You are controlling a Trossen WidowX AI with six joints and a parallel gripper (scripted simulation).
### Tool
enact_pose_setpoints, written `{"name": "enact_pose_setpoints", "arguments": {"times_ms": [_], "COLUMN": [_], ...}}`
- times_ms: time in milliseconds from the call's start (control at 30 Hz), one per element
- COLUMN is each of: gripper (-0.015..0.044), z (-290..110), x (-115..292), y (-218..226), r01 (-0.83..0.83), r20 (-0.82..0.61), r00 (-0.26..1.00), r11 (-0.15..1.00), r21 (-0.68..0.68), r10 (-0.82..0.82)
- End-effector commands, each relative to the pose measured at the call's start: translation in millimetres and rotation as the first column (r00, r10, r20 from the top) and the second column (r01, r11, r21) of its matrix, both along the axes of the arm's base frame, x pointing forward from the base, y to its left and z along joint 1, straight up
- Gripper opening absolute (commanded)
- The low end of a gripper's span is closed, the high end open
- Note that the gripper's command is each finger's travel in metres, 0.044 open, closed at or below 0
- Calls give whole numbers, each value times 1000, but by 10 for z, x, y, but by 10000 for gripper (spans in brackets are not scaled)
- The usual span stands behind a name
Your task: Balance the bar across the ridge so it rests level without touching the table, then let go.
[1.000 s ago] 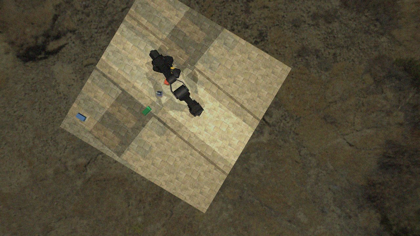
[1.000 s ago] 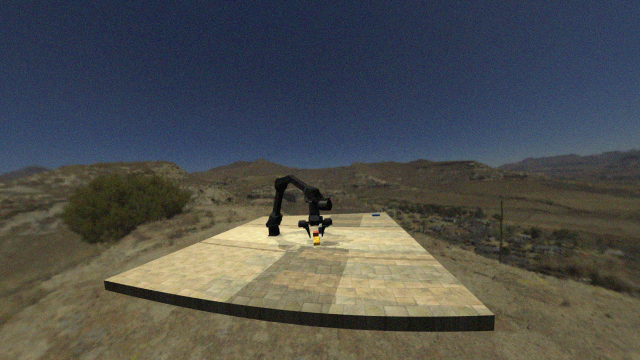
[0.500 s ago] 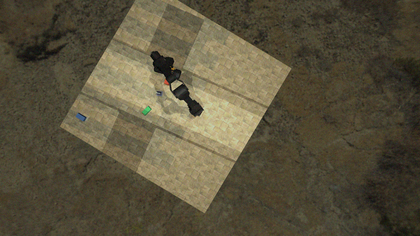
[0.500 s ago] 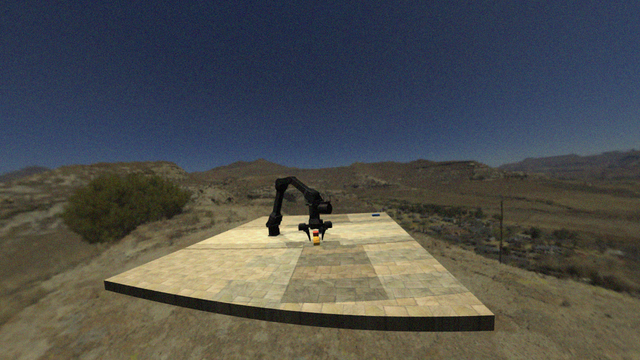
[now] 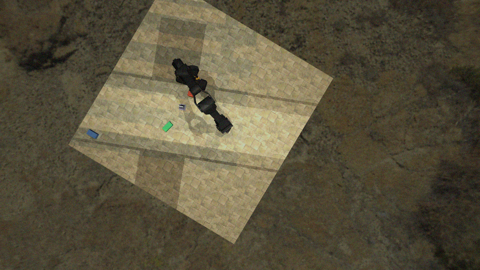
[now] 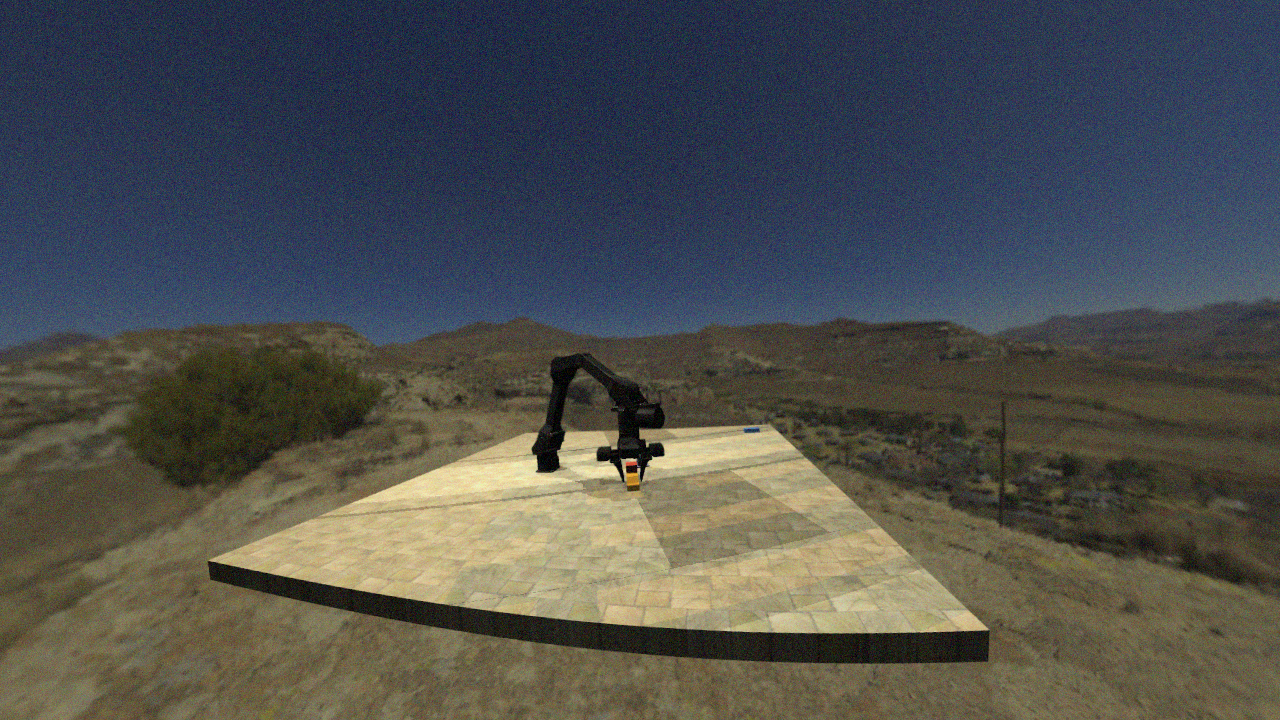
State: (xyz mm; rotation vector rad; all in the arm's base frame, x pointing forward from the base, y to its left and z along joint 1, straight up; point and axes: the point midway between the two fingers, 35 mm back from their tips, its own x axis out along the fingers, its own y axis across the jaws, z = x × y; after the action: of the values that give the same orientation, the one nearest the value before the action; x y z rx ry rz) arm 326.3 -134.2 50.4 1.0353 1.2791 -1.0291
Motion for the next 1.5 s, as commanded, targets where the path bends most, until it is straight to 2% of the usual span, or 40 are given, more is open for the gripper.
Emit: {"name": "enact_pose_setpoints", "arguments": {"times_ms": [0,233,333,367,1467], "gripper": [131,85,6,0,0], "z": [0,0,38,63,903], "x": [1,1,6,9,-18], "y": [0,0,-1,-2,14], "r01": [0,0,0,0,-3], "r20": [1,1,1,1,2], "r00": [1000,1000,1000,1000,1000], "r11": [1000,1000,1000,1000,1000], "r21": [0,0,0,0,4], "r10": [0,0,0,0,3]}}
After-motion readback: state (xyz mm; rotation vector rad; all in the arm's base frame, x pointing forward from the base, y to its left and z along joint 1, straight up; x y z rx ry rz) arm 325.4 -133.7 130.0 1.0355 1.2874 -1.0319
